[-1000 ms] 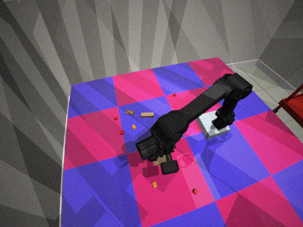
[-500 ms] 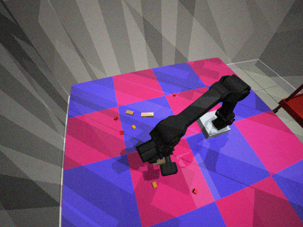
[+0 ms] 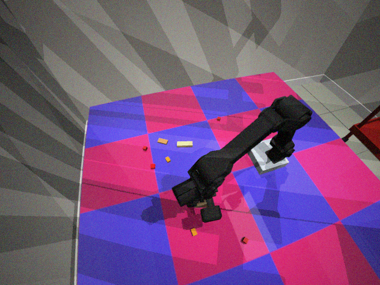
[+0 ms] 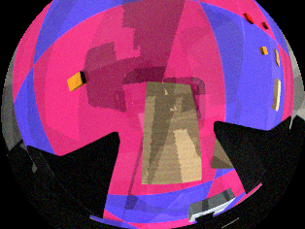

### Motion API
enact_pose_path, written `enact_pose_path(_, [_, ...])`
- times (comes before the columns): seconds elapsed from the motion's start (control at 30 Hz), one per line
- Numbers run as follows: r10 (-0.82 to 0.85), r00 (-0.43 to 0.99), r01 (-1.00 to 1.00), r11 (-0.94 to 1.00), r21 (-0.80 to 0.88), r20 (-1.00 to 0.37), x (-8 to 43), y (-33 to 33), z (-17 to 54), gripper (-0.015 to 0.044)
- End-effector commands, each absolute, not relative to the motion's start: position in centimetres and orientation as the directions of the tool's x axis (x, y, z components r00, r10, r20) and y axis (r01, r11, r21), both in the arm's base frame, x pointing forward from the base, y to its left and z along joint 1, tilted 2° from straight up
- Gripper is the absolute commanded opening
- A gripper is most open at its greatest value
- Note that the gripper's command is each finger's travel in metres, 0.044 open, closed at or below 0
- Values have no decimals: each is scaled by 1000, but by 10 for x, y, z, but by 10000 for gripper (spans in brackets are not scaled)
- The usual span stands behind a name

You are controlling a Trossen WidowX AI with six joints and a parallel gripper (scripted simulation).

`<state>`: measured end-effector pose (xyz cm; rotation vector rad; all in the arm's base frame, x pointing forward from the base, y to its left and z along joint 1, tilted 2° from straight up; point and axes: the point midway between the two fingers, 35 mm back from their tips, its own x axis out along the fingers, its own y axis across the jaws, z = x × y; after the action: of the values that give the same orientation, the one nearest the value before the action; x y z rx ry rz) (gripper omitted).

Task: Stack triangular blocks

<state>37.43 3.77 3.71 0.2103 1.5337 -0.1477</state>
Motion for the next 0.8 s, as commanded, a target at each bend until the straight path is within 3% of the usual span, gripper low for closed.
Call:
enact_pose_path(0.0, [41,33,226,973,47,-999,373,39,30,440])
enact_pose_path(0.5, [41,33,226,973,47,-999,371,39,8,440])
enact_pose_path(0.77, [41,33,226,973,47,-999,371,39,8,230])
